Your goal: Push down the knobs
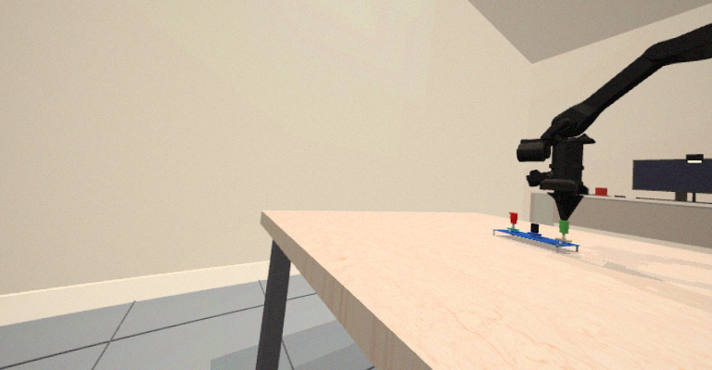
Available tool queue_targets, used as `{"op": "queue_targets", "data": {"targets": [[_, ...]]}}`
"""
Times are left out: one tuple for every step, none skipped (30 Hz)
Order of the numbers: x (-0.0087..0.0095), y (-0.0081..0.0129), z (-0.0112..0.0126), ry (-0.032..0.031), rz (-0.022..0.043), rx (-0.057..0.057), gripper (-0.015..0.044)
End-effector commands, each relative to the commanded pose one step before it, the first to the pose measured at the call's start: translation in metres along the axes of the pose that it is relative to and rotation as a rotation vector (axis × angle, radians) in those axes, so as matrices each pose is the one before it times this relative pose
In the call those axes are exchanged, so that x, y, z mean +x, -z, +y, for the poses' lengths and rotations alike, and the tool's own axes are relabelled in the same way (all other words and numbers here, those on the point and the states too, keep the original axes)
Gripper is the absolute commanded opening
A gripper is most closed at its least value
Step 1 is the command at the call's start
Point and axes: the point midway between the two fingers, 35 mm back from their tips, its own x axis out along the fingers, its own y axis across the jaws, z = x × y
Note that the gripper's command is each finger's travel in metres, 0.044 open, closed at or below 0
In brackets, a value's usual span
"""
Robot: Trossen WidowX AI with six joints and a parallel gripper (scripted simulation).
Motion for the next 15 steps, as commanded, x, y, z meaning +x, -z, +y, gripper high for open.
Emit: {"op": "queue_targets", "data": {"targets": [[0.00016,0.00105,0.00091,-0.00527,0.00311,0.0037,0.0],[0.00021,0.0,0.0,0.0,0.0,0.0,0.0],[0.00045,0.0,0.0,0.0,0.0,0.0,0.0],[0.00055,0.0,0.0,0.0,0.0,0.0,0.0],[0.0007,0.00001,0.0,0.0,0.0,0.0,0.0],[0.00089,0.00001,0.0,0.0,0.00001,0.0,0.0],[0.00073,0.00001,0.0,0.0,0.00001,0.0,0.0],[0.00025,0.0,0.0,0.0,0.0,0.0,0.0],[0.0,0.0,0.0,0.0,0.0,0.0,0.0],[0.0,0.0,0.0,0.0,0.0,0.0,0.0],[0.0,0.0,0.0,0.0,0.0,0.0,0.0],[0.0,0.0,0.0,0.0,0.0,0.0,0.0],[0.0,0.0,0.0,0.0,0.0,0.0,0.0],[0.0,0.0,0.0,0.0,0.0,0.0,0.0],[0.0,0.0,0.0,0.0,0.0,0.0,0.0]]}}
